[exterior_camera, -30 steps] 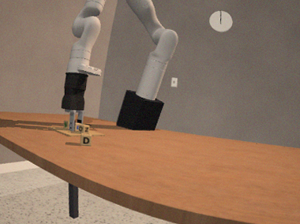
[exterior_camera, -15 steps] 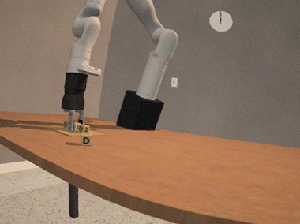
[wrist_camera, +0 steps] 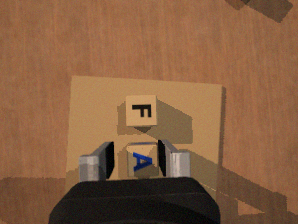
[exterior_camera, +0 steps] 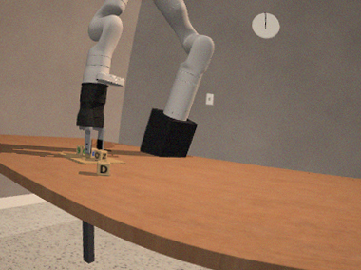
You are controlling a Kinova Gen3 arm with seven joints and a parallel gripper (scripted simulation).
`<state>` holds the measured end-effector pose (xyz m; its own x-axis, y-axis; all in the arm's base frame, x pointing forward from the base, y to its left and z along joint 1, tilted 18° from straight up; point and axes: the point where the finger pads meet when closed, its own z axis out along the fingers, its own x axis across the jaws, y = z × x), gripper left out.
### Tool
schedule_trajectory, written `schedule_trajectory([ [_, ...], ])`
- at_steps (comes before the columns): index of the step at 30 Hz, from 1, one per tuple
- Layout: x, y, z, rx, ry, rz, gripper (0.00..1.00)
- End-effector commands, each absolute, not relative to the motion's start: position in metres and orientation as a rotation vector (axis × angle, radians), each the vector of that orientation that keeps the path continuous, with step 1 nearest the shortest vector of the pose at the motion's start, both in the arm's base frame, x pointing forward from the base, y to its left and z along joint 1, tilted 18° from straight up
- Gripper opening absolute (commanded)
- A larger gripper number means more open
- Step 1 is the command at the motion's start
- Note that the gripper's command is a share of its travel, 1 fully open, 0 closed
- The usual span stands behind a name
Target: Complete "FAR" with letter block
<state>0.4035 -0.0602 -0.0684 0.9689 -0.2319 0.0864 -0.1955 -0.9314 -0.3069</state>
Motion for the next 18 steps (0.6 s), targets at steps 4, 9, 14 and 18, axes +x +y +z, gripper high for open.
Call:
schedule_trajectory([
  [4, 0.403, -0.076, -0.037, -2.825, 0.326, -0.197, 0.79],
  [9, 0.4, -0.08, -0.022, -2.825, 0.326, -0.197, 0.79],
  [14, 0.397, -0.085, -0.003, -2.825, 0.326, -0.197, 0.79],
  [18, 0.396, -0.087, 0.003, -2.825, 0.326, -0.197, 0.79],
])
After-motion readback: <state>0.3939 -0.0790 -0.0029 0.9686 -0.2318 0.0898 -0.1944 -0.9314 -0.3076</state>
